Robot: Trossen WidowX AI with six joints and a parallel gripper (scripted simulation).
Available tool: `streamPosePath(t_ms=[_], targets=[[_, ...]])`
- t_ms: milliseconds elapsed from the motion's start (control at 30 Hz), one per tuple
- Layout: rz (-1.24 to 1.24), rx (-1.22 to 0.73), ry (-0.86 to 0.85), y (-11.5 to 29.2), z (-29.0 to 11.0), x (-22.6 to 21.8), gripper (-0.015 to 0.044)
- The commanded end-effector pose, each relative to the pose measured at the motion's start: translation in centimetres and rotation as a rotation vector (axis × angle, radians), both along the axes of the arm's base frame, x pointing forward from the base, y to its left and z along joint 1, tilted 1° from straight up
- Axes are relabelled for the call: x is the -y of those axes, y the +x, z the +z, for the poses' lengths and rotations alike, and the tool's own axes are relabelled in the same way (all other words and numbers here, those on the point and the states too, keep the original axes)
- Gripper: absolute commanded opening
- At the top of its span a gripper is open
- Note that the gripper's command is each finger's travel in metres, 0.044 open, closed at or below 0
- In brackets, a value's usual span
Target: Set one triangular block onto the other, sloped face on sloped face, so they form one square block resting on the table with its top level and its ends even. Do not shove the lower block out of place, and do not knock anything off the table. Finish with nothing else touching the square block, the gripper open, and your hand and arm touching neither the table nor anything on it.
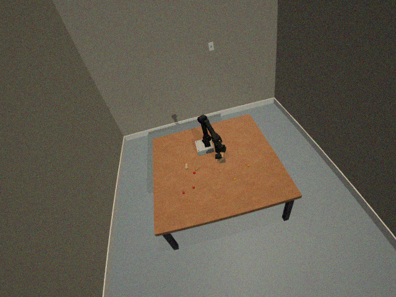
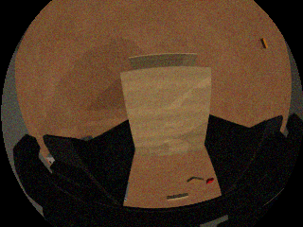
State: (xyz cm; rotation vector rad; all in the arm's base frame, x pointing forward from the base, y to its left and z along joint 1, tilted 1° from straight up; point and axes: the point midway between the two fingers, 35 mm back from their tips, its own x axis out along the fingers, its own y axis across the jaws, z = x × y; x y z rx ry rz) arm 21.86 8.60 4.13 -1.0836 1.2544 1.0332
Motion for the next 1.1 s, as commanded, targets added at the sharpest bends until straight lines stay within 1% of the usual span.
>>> streamPosePath(t_ms=[0, 400, 1067], targets=[[-0.006, 0.008, -0.003, 0.2, 0.1, 0.0, 0.0000], [-0.007, 0.009, -0.003, 0.2, 0.0, 0.1, 0.0000], [-0.007, 0.009, -0.003, 0.3, -1.1, -0.4, 0.0000]])
